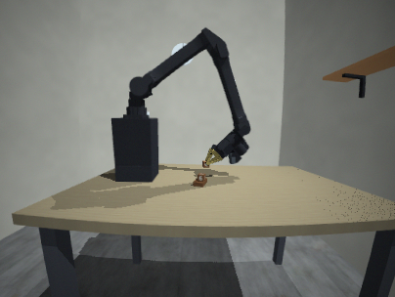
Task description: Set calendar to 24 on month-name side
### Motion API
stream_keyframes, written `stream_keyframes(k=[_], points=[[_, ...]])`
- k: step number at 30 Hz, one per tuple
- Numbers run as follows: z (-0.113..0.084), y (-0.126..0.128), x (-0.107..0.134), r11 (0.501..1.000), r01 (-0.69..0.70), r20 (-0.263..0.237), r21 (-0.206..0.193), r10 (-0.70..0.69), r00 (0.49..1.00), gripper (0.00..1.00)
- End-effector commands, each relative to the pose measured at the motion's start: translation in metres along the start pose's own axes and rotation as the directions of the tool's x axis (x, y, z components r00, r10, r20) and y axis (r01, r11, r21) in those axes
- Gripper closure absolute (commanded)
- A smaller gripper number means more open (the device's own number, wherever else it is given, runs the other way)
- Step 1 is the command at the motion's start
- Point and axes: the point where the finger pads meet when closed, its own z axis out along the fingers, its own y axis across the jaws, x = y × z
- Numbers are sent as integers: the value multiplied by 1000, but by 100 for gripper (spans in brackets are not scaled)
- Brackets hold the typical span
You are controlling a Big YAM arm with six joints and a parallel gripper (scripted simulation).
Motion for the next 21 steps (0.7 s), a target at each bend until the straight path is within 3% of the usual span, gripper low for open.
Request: stream_keyframes(k=[1,8,12,13,15,21], points=[[-3,-3,-15,1000,-23,27,-6,23,999,75],[-3,-5,-24,1000,-18,45,-8,18,999,75],[8,-3,-26,1000,-13,29,-6,13,1000,75],[-8,-1,-27,1000,-8,63,-1,8,998,75],[13,-1,-29,1000,-3,26,0,3,1000,75],[16,-4,-36,1000,-4,34,-7,4,999,75]])
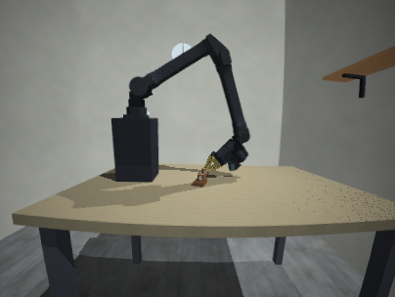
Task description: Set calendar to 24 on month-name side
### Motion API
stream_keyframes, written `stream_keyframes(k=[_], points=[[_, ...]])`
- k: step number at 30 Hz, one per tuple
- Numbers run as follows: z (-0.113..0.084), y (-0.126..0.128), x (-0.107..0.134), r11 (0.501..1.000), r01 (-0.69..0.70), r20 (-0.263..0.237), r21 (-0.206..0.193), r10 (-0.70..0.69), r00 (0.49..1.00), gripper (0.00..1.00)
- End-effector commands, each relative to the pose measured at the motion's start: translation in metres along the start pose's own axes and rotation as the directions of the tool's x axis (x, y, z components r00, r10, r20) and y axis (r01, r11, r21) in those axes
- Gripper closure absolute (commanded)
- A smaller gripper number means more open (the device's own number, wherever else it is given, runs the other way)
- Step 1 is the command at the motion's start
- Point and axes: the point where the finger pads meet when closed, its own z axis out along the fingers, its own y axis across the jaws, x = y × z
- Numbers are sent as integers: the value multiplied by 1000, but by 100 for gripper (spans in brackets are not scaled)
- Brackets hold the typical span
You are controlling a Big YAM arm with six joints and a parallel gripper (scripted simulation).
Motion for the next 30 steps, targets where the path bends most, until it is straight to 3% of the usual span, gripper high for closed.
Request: stream_keyframes(k=[1,5,8,9,10,15,19,30], points=[[-17,-5,-13,1000,1,50,-8,-1,999,75],[-2,-2,-16,1000,7,29,-3,-7,1000,75],[-1,-2,-17,1000,7,29,-4,-6,1000,75],[-21,-5,-14,1000,3,56,-6,-3,998,75],[-21,-5,-16,1000,2,60,-7,-2,998,75],[3,-3,-18,1000,7,22,-4,-7,1000,75],[-14,-4,-22,1000,3,62,-6,-2,998,75],[-10,-4,-20,1000,4,49,-6,-4,999,75]])
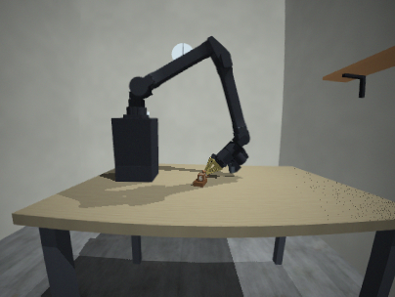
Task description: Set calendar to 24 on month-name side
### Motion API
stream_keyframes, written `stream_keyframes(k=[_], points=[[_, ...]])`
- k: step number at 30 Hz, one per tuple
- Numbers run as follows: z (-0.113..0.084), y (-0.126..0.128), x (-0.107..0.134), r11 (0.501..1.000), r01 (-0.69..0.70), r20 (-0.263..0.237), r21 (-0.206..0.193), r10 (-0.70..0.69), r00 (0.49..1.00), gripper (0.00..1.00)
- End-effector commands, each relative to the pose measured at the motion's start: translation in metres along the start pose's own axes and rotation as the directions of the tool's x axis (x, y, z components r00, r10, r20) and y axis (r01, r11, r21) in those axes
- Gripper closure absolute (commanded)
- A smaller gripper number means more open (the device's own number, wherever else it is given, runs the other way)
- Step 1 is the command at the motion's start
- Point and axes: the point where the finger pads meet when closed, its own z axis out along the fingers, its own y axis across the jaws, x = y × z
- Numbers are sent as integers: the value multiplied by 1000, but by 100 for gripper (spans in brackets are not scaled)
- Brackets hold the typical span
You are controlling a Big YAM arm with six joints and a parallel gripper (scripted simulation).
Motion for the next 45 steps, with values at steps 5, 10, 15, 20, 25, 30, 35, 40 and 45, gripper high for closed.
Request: stream_keyframes(k=[5,10,15,20,25,30,35,40,45], points=[[-17,-4,-10,1000,7,46,-5,-7,999,75],[-17,-4,-10,1000,7,46,-5,-7,999,75],[-17,-4,-10,1000,7,46,-5,-7,999,75],[-17,-4,-10,1000,7,46,-5,-7,999,75],[-17,-4,-10,1000,7,46,-5,-7,999,75],[-17,-4,-10,1000,7,46,-5,-7,999,75],[-16,-4,-10,1000,7,44,-5,-7,999,75],[-8,-3,-11,1000,8,31,-5,-7,999,75],[-11,-3,-13,1000,7,41,-5,-7,999,75]])
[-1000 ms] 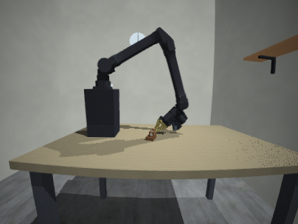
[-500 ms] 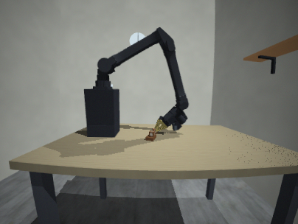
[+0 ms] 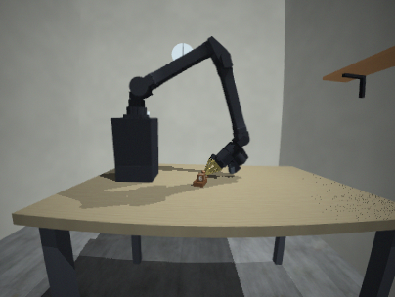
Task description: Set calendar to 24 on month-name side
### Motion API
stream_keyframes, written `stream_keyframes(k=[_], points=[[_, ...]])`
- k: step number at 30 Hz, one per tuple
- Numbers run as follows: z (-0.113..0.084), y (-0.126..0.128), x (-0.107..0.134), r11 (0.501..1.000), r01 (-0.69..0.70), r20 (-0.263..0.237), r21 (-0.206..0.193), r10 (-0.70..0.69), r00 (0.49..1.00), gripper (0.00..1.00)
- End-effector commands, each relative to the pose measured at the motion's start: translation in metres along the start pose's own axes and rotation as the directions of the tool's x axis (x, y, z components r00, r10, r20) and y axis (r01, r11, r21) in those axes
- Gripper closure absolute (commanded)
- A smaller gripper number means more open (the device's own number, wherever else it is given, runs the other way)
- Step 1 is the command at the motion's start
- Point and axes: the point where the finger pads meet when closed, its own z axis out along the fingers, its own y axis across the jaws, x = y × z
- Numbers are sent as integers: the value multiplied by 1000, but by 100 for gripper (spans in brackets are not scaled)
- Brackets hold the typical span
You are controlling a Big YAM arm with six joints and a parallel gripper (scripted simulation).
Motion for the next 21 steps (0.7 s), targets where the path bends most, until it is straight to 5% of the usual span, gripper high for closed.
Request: stream_keyframes(k=[1,21], points=[[-14,-3,-13,1000,7,44,-5,-7,999,75],[-13,-3,-11,1000,8,38,-5,-8,999,75]])
